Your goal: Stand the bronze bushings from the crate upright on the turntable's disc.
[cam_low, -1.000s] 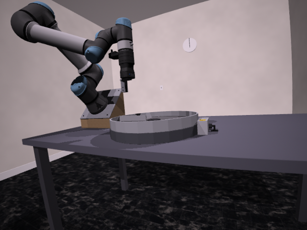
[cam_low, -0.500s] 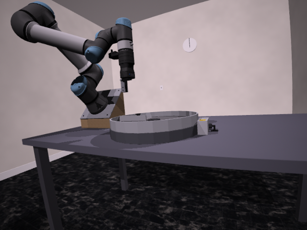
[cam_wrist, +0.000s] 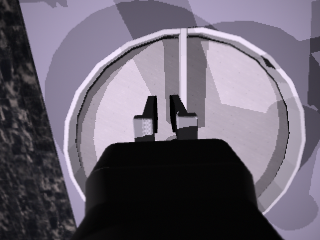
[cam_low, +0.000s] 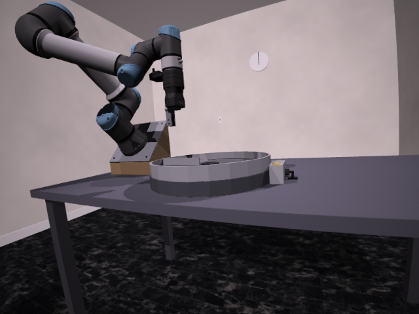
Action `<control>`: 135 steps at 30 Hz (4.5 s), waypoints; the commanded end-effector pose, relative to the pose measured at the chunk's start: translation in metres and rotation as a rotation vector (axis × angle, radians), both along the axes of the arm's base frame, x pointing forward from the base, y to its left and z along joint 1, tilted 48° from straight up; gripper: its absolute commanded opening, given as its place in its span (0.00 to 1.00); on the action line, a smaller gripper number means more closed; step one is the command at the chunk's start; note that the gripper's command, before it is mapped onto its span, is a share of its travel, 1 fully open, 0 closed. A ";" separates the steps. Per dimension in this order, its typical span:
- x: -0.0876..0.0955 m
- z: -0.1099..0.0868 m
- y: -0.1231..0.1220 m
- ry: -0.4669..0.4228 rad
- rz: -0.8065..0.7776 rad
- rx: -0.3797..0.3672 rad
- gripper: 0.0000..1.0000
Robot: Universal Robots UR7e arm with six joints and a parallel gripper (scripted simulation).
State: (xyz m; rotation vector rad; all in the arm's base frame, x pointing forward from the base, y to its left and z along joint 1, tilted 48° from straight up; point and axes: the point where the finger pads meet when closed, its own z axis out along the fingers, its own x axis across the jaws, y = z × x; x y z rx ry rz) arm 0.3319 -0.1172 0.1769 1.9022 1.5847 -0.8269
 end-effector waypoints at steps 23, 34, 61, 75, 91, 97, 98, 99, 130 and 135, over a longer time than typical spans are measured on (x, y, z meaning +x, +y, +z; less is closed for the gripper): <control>0.017 -0.160 0.088 -0.001 0.002 0.001 0.36; 0.021 -0.221 0.120 -0.001 0.002 0.000 0.36; 0.032 -0.346 0.187 0.000 0.001 0.001 0.36; 0.031 -0.346 0.186 0.001 0.000 0.000 0.36; 0.031 -0.346 0.186 0.001 0.001 0.000 0.36; 0.031 -0.346 0.186 0.001 0.001 0.000 0.36; 0.031 -0.346 0.186 0.001 0.001 0.000 0.36; 0.031 -0.346 0.186 0.001 0.001 0.000 0.36; 0.035 -0.347 0.187 0.001 0.000 0.000 0.36; 0.035 -0.347 0.187 0.001 0.000 0.000 0.36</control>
